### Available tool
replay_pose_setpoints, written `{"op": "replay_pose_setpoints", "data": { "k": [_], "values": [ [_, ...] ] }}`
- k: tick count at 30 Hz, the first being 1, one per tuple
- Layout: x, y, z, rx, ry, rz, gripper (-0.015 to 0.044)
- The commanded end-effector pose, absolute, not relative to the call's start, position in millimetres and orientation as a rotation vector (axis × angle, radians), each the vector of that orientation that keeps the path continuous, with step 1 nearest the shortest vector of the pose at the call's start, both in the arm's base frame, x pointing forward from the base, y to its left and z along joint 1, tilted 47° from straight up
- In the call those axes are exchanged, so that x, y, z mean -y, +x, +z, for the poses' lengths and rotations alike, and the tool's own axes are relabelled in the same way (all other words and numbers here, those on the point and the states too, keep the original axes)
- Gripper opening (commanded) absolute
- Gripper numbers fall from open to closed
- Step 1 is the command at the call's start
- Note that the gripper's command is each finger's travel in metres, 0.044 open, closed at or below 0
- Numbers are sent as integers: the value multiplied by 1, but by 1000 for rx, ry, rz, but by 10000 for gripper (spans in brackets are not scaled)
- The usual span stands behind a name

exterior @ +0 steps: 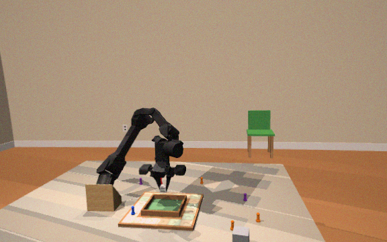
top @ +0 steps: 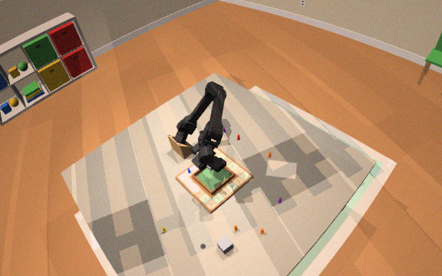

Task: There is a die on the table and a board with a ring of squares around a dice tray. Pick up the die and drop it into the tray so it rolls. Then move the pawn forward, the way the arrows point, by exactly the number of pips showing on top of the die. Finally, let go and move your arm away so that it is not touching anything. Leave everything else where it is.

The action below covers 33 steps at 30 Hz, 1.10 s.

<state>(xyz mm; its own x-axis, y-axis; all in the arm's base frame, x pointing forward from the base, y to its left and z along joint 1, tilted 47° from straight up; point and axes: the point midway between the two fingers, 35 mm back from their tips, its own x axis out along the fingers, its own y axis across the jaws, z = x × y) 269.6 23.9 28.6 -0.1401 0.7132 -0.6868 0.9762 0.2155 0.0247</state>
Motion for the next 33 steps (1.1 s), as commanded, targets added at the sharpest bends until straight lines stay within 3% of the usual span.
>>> {"op": "replay_pose_setpoints", "data": {
  "k": [1,33],
  "values": [
    [-25,273,29,-1913,1571,-614,0],
    [-31,261,22,-1261,1048,-1065,0]
  ]
}}
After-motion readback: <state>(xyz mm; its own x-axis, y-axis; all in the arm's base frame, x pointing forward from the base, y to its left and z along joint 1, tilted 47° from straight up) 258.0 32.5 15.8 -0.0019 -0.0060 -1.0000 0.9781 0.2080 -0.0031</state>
